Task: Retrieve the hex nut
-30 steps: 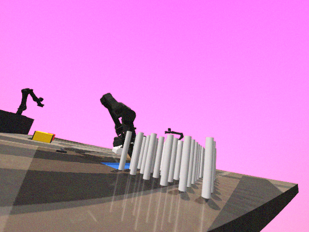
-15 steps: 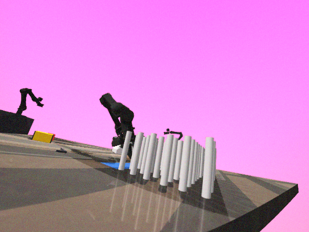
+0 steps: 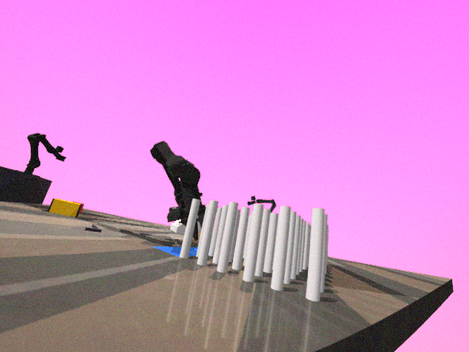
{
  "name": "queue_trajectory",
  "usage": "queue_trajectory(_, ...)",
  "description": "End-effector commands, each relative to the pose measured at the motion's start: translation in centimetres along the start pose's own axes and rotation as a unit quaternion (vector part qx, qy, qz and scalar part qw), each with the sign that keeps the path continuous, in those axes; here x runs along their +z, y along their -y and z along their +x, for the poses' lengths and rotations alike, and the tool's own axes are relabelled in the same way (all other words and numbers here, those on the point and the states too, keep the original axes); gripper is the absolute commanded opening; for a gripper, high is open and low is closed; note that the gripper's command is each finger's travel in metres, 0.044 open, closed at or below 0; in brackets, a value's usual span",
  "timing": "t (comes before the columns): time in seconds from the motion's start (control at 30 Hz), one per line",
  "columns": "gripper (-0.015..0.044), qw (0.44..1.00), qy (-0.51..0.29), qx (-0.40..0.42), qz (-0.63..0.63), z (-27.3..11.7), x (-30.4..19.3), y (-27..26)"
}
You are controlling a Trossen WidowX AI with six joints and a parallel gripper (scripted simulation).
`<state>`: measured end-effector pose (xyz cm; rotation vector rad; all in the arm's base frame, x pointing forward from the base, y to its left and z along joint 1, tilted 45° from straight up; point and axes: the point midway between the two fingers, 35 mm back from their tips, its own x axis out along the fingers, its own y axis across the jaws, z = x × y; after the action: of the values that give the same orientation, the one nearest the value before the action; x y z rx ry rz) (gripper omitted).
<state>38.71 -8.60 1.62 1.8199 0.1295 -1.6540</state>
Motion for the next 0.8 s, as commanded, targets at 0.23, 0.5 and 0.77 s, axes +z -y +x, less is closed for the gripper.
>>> queue_trajectory(0.23,0.0,1.0,-0.002,-0.002,-0.003,-0.3,0.7,0.1)
queue_trajectory(0.5,0.0,1.0,-0.002,-0.002,-0.003,-0.5,1.3,0.1)
queue_trajectory(0.77,0.0,1.0,-0.002,-0.002,-0.003,-0.7,1.8,0.1)
